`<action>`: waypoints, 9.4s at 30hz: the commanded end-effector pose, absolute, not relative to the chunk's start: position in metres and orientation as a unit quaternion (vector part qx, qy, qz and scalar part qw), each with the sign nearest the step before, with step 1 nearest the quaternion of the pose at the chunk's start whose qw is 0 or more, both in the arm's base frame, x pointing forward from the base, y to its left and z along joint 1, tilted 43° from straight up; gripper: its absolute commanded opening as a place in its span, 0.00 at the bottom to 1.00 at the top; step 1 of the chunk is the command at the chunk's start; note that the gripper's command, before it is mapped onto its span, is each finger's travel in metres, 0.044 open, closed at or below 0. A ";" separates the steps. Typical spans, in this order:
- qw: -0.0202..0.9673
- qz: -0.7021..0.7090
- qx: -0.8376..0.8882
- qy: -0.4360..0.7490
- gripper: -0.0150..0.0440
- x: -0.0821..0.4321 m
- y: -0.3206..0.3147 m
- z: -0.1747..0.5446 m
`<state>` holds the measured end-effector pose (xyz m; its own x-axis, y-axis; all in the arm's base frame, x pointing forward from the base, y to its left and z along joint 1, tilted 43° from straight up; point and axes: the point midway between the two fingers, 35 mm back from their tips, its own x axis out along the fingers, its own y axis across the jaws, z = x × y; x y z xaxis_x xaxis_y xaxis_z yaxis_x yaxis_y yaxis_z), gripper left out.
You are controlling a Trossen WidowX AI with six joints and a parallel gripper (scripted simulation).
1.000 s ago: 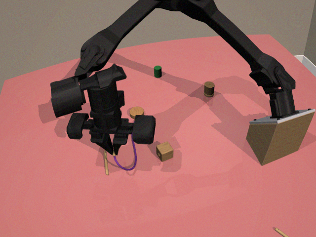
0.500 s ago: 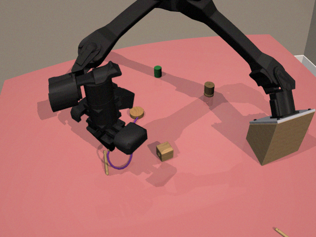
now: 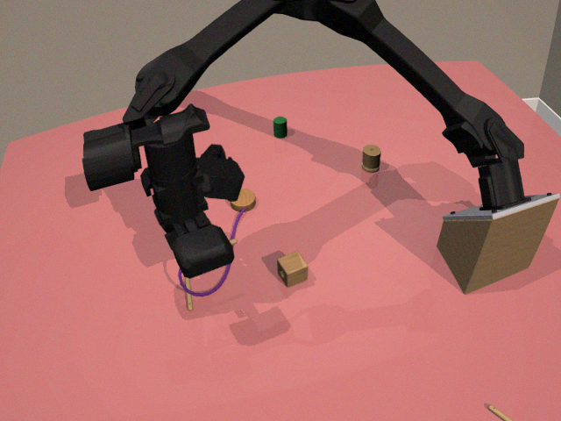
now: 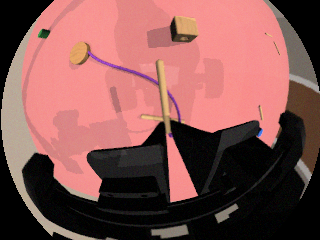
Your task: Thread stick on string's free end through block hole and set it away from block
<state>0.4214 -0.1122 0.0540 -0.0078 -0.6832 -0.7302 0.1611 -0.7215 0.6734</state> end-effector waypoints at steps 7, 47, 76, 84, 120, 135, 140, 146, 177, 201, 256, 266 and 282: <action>0.306 -0.676 0.635 -0.215 0.25 0.429 -0.112 0.056; 0.306 -0.675 0.637 -0.214 0.25 0.480 -0.108 0.053; 0.306 -0.674 0.637 -0.214 0.25 0.492 -0.105 0.037; 0.306 -0.674 0.637 -0.214 0.25 0.488 -0.106 0.028; 0.306 -0.674 0.637 -0.214 0.25 0.465 -0.106 -0.010; 0.307 -0.674 0.637 -0.214 0.25 0.451 -0.108 -0.008; 0.307 -0.674 0.637 -0.214 0.25 0.446 -0.108 -0.007; 0.307 -0.674 0.637 -0.214 0.25 0.440 -0.109 -0.006; 0.307 -0.675 0.636 -0.213 0.25 0.404 -0.113 -0.004; 0.308 -0.674 0.637 -0.213 0.25 0.374 -0.115 -0.003; 0.306 -0.676 0.636 -0.212 0.30 0.318 -0.121 0.002; 0.307 -0.677 0.636 -0.208 0.46 0.322 -0.093 0.029; 0.497 -0.704 0.506 0.016 0.46 0.311 -0.069 0.058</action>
<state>0.3159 -0.0694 0.0553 0.0023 -0.6856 -0.7280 0.4749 -0.6399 0.6041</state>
